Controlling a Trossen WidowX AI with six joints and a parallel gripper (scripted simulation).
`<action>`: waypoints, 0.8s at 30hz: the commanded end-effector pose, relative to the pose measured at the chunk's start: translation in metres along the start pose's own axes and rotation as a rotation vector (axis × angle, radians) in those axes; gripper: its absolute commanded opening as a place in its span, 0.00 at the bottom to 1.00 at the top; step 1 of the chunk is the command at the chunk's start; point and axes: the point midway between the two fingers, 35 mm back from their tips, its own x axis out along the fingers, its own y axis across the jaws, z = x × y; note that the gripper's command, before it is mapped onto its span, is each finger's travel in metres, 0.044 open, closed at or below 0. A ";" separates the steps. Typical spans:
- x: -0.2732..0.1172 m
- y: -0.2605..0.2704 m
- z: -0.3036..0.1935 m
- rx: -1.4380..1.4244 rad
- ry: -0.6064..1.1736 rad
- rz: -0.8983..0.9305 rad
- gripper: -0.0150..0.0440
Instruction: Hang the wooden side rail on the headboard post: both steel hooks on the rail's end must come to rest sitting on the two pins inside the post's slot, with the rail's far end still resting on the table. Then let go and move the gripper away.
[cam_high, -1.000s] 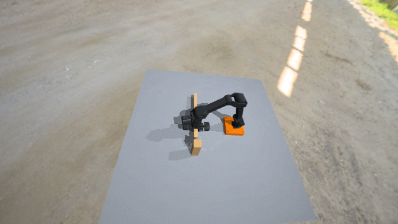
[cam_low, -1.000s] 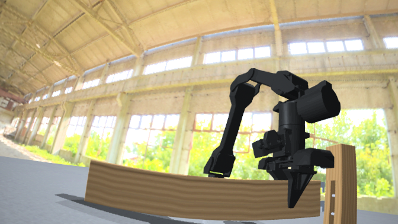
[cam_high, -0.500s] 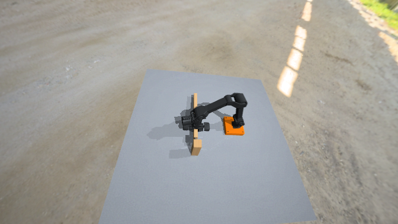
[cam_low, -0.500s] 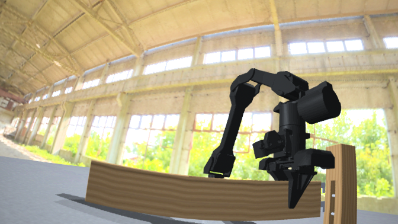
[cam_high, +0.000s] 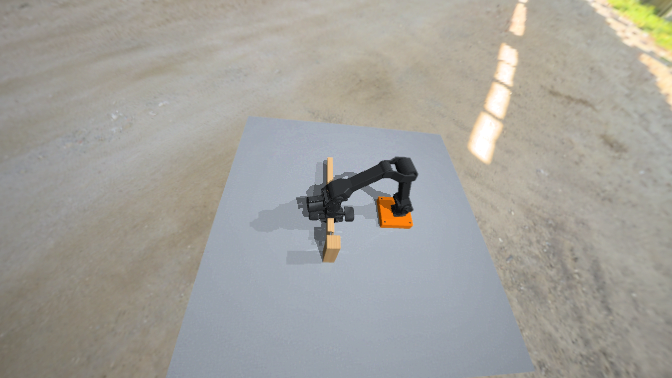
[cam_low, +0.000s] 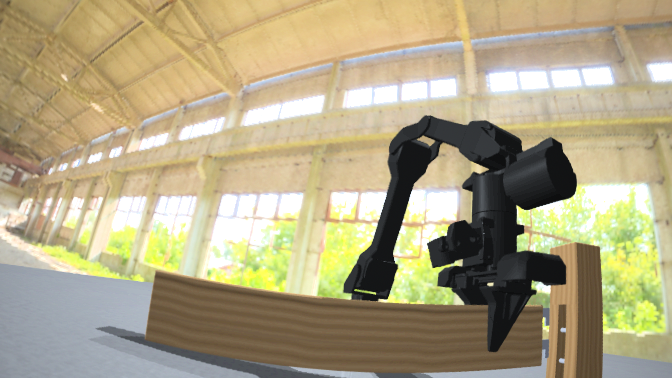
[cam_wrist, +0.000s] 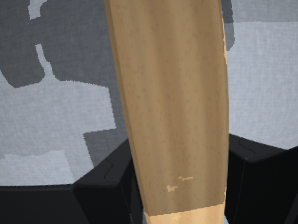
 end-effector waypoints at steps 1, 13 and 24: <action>-0.004 0.002 -0.002 0.003 0.004 0.009 0.25; -0.004 0.003 -0.003 0.003 0.004 0.009 0.25; -0.004 0.002 -0.004 0.003 0.004 0.009 0.25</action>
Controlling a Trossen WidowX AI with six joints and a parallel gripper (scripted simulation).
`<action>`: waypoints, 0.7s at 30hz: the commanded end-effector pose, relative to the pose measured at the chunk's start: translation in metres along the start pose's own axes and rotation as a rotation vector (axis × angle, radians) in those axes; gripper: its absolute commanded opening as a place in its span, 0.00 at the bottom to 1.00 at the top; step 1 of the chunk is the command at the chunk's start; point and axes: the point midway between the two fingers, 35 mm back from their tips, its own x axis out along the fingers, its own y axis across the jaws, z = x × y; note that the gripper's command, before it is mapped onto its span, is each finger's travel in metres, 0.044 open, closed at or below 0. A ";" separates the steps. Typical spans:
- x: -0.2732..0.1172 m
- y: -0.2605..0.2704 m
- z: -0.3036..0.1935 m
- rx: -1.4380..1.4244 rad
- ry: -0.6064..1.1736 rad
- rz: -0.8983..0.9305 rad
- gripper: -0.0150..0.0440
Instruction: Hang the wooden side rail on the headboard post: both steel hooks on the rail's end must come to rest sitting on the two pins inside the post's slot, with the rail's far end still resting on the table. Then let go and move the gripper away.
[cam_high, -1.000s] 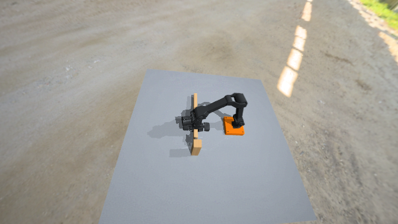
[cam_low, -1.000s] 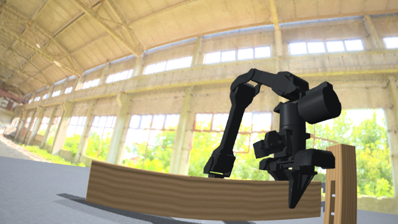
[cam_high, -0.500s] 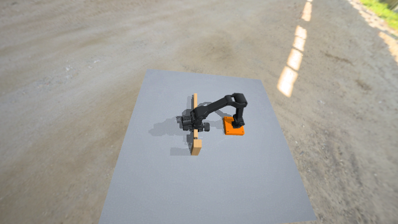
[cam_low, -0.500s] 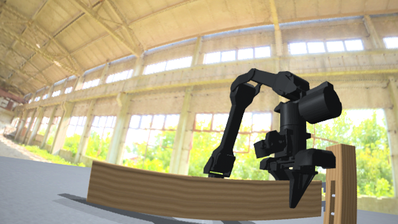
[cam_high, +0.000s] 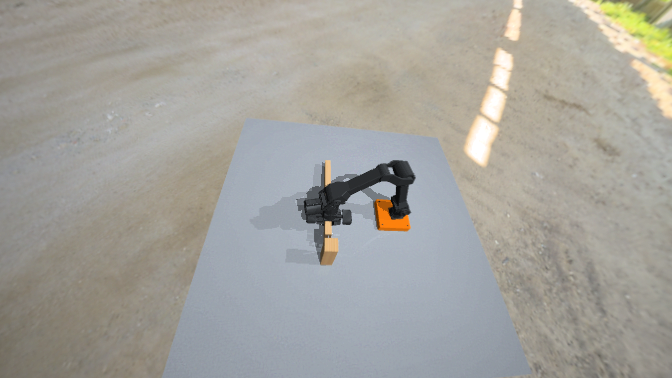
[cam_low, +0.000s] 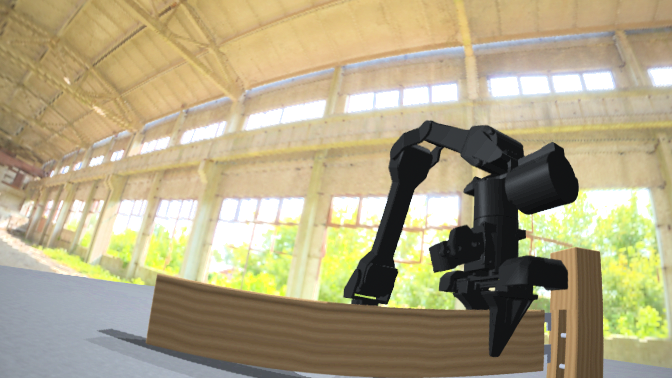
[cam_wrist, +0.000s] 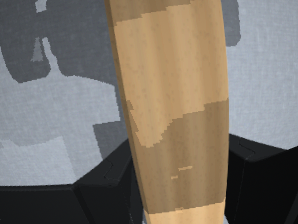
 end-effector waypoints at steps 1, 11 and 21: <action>-0.004 0.001 -0.002 0.002 0.003 0.010 0.25; -0.003 0.001 -0.003 0.002 0.003 0.010 0.25; -0.002 0.002 -0.004 0.002 0.003 0.010 0.25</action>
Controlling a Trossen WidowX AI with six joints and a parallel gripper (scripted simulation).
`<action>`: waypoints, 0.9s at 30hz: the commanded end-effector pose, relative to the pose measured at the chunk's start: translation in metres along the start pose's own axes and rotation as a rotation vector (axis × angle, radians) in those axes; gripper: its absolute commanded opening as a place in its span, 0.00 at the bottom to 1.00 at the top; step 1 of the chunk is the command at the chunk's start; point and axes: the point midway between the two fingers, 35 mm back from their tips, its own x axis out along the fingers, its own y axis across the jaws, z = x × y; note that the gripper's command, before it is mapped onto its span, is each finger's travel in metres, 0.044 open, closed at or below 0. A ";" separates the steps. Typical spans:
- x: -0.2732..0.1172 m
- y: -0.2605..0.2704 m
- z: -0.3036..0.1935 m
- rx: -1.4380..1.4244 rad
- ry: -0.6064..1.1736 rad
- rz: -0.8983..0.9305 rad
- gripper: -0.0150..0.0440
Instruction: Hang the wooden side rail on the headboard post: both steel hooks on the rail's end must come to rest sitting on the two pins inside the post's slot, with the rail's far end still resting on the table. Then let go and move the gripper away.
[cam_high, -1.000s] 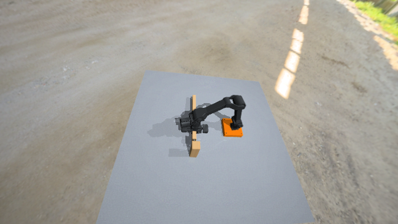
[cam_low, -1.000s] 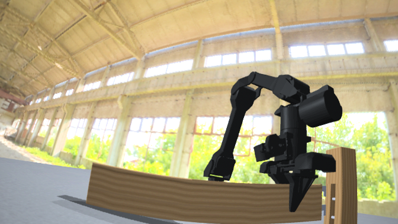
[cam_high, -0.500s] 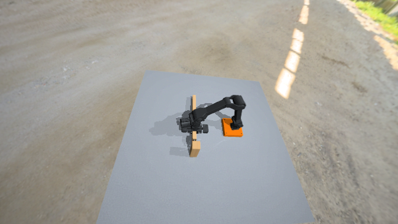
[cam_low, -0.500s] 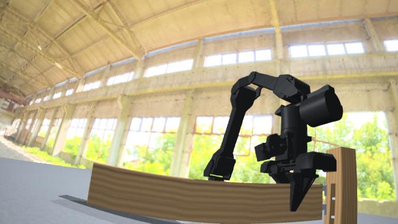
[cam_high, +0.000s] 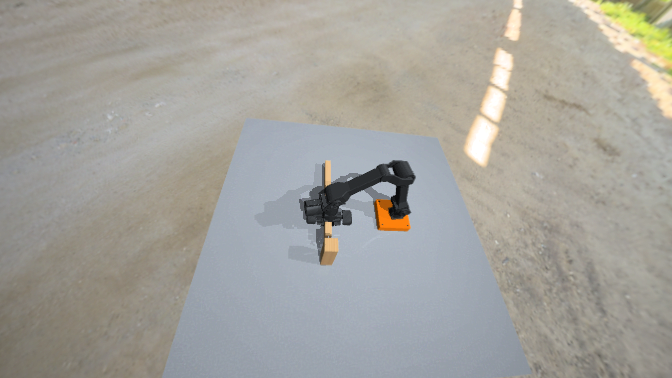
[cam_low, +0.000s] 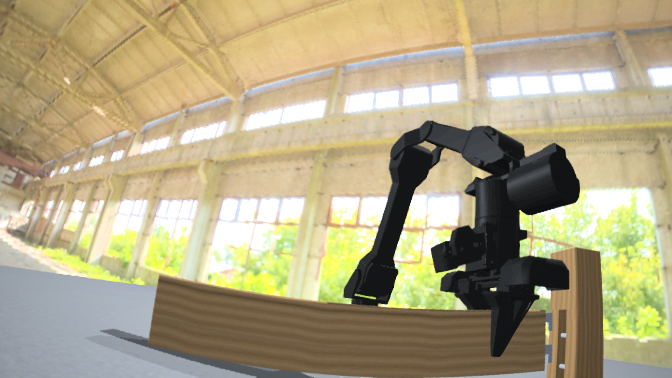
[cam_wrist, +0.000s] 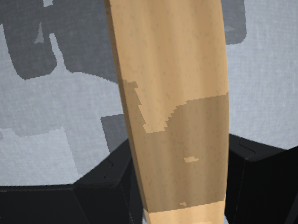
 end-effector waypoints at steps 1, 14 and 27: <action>-0.002 0.002 -0.002 0.003 0.003 0.010 0.25; -0.003 0.002 -0.003 0.003 0.003 0.010 0.25; -0.005 0.002 -0.004 0.003 0.003 0.010 0.25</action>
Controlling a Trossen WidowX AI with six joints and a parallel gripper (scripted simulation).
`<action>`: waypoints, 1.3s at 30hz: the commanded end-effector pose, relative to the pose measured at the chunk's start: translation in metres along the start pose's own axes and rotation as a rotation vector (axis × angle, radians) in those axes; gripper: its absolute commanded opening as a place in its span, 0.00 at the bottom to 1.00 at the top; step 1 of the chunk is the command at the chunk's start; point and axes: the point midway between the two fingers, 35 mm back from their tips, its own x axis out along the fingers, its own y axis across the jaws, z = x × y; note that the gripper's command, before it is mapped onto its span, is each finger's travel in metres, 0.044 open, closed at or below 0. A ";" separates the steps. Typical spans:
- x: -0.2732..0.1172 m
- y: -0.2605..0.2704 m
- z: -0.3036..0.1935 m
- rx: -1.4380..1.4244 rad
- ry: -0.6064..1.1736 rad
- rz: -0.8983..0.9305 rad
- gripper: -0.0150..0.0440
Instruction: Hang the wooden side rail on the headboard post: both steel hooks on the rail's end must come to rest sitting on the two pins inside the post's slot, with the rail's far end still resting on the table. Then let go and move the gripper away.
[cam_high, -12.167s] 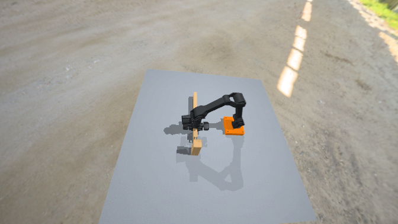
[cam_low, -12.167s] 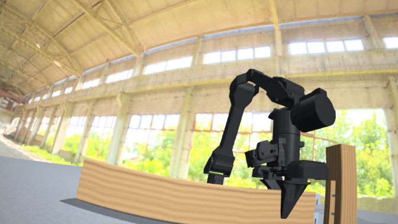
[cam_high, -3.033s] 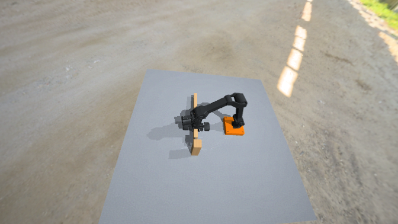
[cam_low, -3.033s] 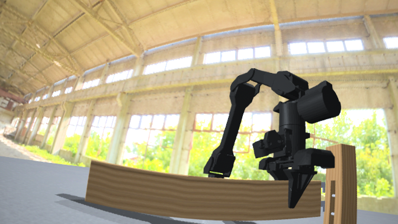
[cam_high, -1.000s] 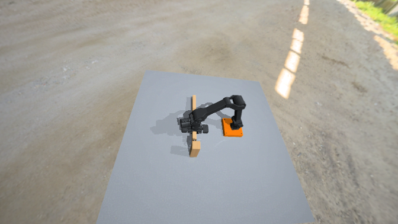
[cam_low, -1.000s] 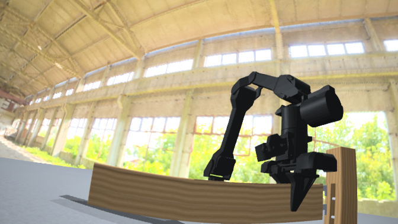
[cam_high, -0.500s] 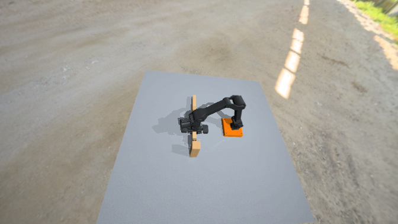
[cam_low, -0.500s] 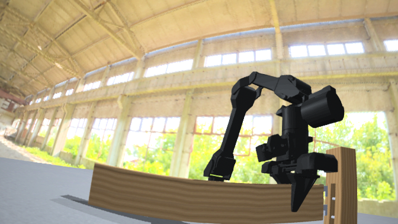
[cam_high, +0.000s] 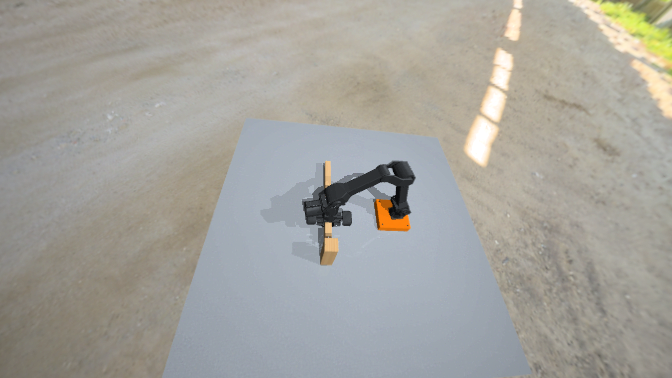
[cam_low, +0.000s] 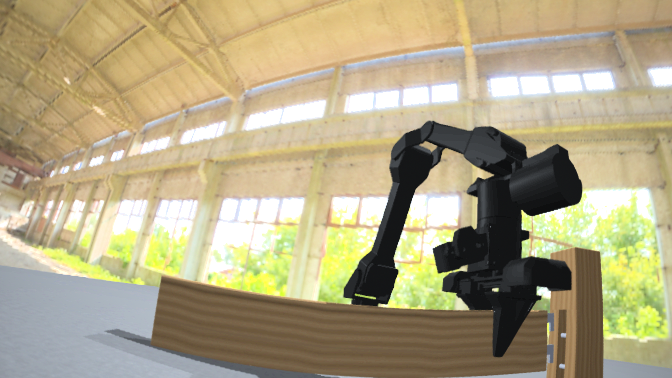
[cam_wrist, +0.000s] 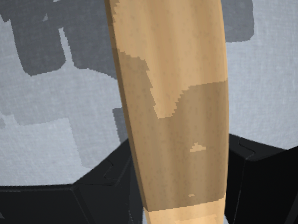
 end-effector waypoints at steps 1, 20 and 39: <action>-0.005 0.002 -0.001 0.003 0.004 0.012 0.25; -0.003 0.002 -0.004 0.003 0.004 0.012 0.25; -0.003 0.001 -0.006 0.003 0.004 0.012 0.25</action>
